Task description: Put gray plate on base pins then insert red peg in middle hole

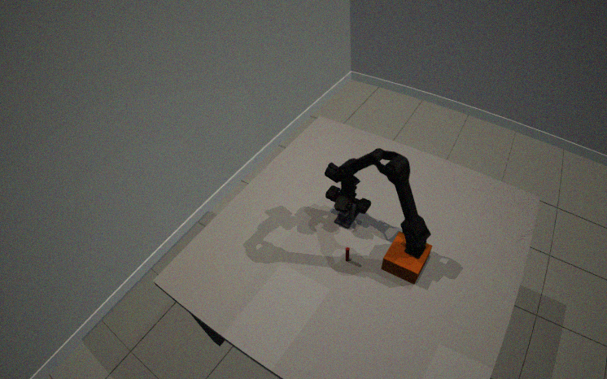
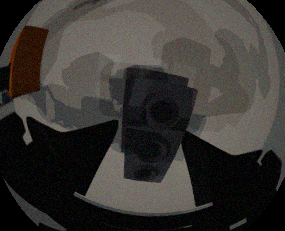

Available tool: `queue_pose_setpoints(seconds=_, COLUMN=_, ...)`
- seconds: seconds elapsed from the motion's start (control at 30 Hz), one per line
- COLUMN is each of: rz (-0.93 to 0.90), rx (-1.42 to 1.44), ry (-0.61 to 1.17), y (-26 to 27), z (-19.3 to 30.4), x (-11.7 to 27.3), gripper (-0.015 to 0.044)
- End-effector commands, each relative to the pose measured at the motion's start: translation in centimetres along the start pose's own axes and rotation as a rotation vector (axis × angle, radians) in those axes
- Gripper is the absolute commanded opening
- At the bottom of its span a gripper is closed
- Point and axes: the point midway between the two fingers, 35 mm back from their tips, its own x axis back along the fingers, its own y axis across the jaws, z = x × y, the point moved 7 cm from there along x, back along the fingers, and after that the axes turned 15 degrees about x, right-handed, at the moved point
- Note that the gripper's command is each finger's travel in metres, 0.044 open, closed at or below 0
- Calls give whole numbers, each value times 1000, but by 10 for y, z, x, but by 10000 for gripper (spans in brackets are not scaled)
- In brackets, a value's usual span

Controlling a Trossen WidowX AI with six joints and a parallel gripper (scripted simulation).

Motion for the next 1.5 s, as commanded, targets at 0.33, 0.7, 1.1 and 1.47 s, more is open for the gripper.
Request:
queue_pose_setpoints(seconds=0.33, rz=1, rx=3, ry=-2, y=-4, z=2, x=94, gripper=440)
queue_pose_setpoints(seconds=0.7, rz=1, rx=-49, ry=-3, y=-3, z=-3, x=119, gripper=440)
queue_pose_setpoints(seconds=1.1, rz=-4, rx=-980, ry=-10, y=-2, z=-88, x=122, gripper=440)
queue_pose_setpoints(seconds=1.47, rz=-14, rx=-1738, ry=-12, y=17, z=-153, x=123, gripper=440)
